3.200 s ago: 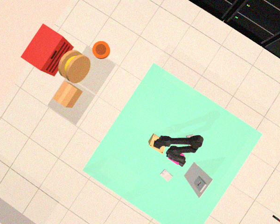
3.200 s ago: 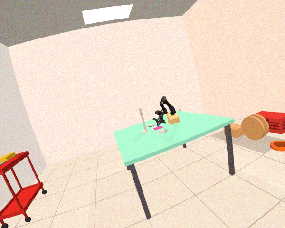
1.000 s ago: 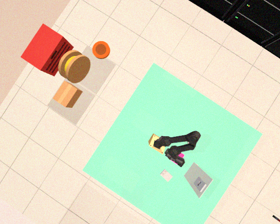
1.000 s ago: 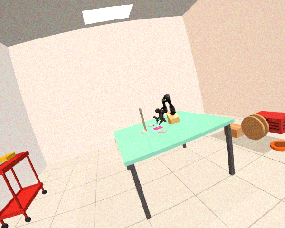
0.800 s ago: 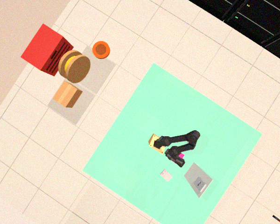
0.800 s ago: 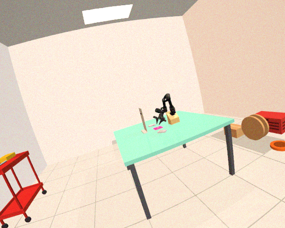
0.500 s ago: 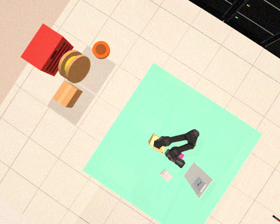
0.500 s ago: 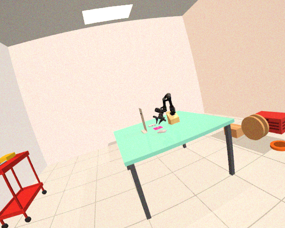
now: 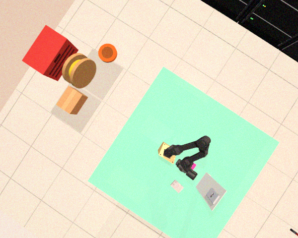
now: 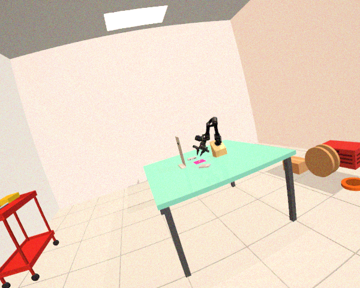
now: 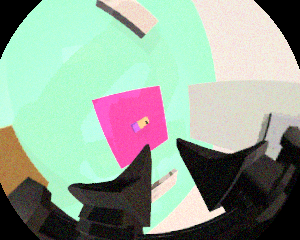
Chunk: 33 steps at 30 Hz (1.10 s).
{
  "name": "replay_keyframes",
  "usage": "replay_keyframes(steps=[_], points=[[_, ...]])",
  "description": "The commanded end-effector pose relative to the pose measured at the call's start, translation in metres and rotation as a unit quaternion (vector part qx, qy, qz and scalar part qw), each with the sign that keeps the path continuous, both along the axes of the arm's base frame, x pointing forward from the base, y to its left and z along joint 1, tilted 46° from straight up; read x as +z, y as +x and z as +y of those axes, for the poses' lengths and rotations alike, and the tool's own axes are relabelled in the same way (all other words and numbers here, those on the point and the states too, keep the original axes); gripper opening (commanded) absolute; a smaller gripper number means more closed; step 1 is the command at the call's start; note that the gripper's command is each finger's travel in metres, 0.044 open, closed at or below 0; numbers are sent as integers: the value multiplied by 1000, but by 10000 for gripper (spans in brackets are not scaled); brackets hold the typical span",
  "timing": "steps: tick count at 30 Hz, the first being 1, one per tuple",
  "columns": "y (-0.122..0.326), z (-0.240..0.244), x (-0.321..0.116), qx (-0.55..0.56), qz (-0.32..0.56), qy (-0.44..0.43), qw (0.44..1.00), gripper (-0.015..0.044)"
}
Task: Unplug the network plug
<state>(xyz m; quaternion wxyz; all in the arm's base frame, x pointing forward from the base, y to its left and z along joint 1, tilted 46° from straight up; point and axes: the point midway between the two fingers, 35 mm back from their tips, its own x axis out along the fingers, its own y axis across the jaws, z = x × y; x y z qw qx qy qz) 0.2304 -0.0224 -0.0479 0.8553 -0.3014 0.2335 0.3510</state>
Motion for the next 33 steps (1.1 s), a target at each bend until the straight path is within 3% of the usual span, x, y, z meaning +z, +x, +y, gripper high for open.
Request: replay_keyframes(steps=[1,33], points=[[2,-4,4,1,-6,-3,1000,156],[-2,-23,22,1,-6,-3,1000,156]])
